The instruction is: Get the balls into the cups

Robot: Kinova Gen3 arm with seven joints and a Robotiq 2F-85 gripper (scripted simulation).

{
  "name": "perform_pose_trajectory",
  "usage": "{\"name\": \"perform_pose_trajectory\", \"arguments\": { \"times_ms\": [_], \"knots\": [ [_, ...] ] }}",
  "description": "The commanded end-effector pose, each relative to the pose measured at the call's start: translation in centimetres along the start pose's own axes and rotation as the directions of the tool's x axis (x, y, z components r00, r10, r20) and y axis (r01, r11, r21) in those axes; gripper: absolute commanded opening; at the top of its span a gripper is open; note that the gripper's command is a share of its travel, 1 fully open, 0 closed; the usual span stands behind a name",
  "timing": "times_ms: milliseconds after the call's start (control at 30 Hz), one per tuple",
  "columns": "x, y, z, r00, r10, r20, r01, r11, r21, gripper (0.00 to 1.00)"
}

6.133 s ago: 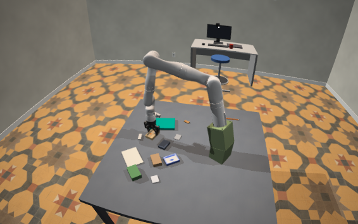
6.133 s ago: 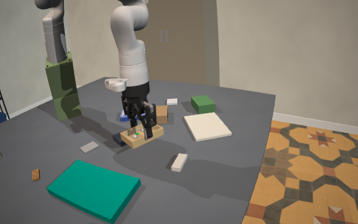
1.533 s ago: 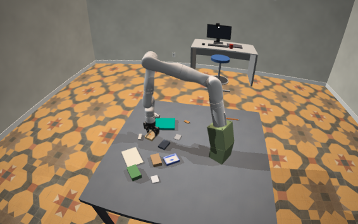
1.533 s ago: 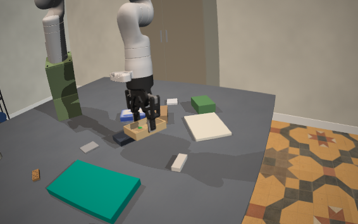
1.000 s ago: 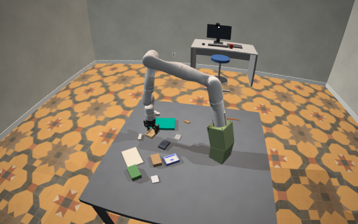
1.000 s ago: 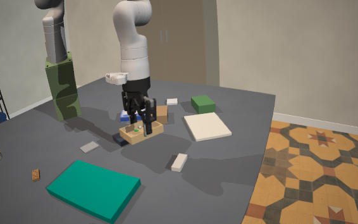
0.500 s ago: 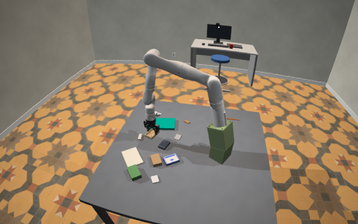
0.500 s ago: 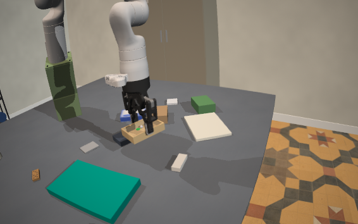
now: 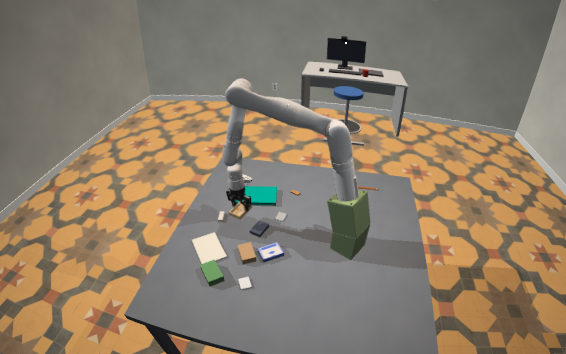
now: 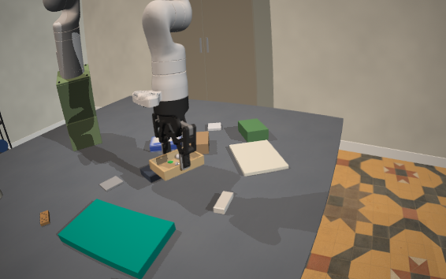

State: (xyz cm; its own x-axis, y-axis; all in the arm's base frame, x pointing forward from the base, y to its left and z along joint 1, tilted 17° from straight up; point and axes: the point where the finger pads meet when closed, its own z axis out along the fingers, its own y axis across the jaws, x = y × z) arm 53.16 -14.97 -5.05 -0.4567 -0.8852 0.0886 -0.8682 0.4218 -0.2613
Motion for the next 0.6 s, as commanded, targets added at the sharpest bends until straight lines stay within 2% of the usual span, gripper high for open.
{"name": "perform_pose_trajectory", "arguments": {
  "times_ms": [0, 67, 133, 233, 267, 367, 400, 433, 500, 567],
  "knots": [
    [-0.24, 0.01, -0.04, 1.0, 0.006, 0.029, -0.006, 1.0, 0.001, 0.72],
    [-0.08, -0.07, -0.12, 1.0, 0.005, 0.022, -0.006, 1.0, 0.03, 0.72],
    [-0.23, 0.12, 0.07, 1.0, 0.002, 0.012, -0.002, 1.0, -0.006, 0.72],
    [-0.13, 0.12, -0.01, 1.0, 0.004, 0.012, -0.004, 0.998, 0.055, 0.72],
    [-0.12, 0.22, 0.11, 1.0, 0.003, 0.003, -0.004, 0.999, 0.046, 0.72],
    [-0.13, 0.15, -0.01, 1.0, 0.004, 0.012, -0.005, 0.998, 0.066, 0.72],
    [-0.13, 0.08, -0.06, 1.0, 0.004, 0.017, -0.005, 0.998, 0.057, 0.72],
    [-0.04, 0.03, -0.01, 1.0, 0.007, 0.018, -0.007, 1.0, 0.023, 0.72],
    [-0.04, 0.03, -0.01, 1.0, 0.007, 0.018, -0.007, 1.0, 0.023, 0.72],
    [0.08, 0.01, 0.11, 1.0, 0.008, 0.017, -0.007, 1.0, -0.031, 0.72]
  ]
}}
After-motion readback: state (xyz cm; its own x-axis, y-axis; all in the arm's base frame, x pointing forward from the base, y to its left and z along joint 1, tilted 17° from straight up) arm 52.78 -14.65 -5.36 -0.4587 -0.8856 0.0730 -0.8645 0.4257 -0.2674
